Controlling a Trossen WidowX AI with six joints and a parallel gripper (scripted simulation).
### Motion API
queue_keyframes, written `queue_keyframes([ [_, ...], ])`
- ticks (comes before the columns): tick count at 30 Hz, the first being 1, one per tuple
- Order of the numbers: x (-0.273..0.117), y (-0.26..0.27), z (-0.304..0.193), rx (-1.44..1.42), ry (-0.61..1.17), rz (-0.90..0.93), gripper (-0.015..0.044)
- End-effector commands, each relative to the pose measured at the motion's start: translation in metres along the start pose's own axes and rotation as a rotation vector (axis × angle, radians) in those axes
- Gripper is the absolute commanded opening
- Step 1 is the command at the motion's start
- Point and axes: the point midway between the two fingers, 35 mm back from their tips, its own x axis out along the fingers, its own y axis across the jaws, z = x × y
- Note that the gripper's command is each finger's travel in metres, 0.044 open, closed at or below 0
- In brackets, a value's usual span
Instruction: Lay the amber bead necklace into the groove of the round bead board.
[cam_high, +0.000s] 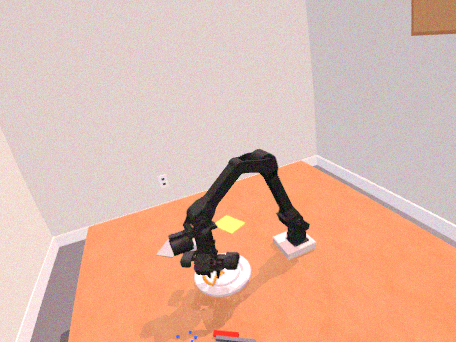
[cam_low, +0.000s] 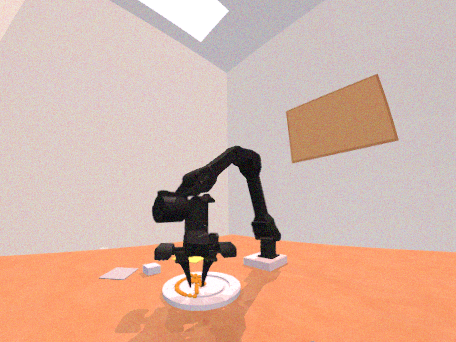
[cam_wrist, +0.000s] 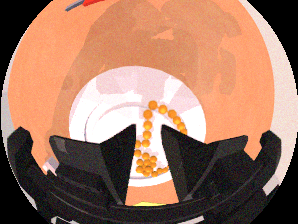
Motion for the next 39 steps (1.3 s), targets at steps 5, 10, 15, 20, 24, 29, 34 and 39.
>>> queue_keyframes([
  [5,0.0117,0.0004,-0.0006,-0.008,-0.001,0.000,0.0120],
  [10,0.0089,0.0007,-0.0006,-0.002,0.002,0.002,0.0015],
  [15,0.0089,0.0007,-0.0006,-0.002,0.002,0.002,0.0000],
  [20,0.0089,0.0007,-0.0006,-0.002,0.002,0.002,0.0000],
  [24,0.0089,0.0007,-0.0006,-0.002,0.002,0.002,0.0000],
  [29,0.0089,0.0007,-0.0006,-0.002,0.002,0.002,0.0000],
  [34,0.0089,0.0007,-0.0006,-0.002,0.002,0.002,0.0000],
  [39,0.0089,0.0007,-0.0006,-0.002,0.002,0.002,0.0000],
])
